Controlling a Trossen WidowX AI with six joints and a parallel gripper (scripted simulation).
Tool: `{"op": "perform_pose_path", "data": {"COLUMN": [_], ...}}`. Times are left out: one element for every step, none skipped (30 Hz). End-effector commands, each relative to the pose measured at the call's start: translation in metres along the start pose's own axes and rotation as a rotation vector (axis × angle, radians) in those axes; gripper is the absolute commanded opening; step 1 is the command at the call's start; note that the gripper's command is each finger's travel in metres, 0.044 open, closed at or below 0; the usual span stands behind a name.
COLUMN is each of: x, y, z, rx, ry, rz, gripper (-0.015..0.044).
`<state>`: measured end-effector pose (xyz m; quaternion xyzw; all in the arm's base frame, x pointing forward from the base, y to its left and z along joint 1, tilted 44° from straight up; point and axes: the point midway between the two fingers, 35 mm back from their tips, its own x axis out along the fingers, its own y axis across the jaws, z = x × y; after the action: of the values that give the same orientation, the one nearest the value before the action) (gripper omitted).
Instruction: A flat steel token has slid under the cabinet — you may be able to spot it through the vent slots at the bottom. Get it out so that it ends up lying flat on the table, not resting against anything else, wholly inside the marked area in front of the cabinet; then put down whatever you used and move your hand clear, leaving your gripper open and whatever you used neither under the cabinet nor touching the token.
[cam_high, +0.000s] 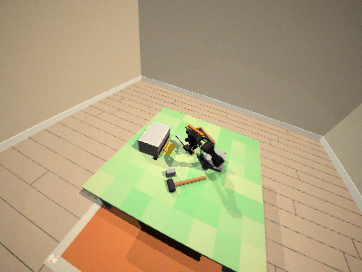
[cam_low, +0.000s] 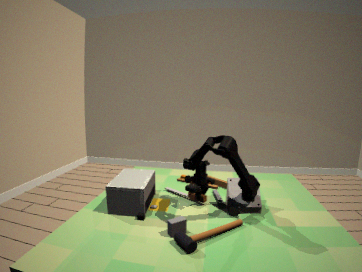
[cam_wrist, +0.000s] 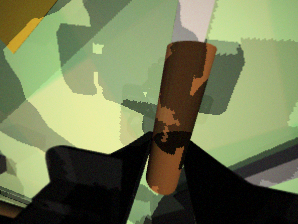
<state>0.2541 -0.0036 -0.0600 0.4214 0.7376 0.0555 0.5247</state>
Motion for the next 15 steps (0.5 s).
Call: {"op": "perform_pose_path", "data": {"x": [-0.003,-0.003,-0.003,-0.003,-0.003,-0.003,-0.003,-0.003,-0.003,-0.003,-0.003,-0.003,-0.003,-0.003,-0.003], "y": [0.005,0.006,0.007,0.008,0.008,0.009,0.01,0.011,0.012,0.013,0.014,0.015,0.016,0.017,0.018], "z": [0.0,-0.001,-0.001,-0.002,-0.003,-0.004,-0.004,-0.005,-0.006,-0.006,-0.007,-0.008,-0.008,-0.009,-0.01], "rx": [0.002,0.002,0.002,0.002,0.002,0.002,0.002,0.002,0.002,0.002,0.002,0.002,0.002,0.002,0.002], "ry": [-0.015,-0.015,-0.015,-0.015,-0.015,-0.014,-0.014,-0.014,-0.014,-0.014,-0.014,-0.014,-0.014,-0.014,-0.014], "rz": [0.008,0.008,0.008,0.008,0.008,0.009,0.009,0.009,0.009,0.009,0.009,0.009,0.009,0.009,0.009], "gripper": [0.0,0.0,0.0,0.0,0.0,0.0,0.0,0.0,0.0,0.0,0.0,0.0,0.0,0.0,0.0]}}
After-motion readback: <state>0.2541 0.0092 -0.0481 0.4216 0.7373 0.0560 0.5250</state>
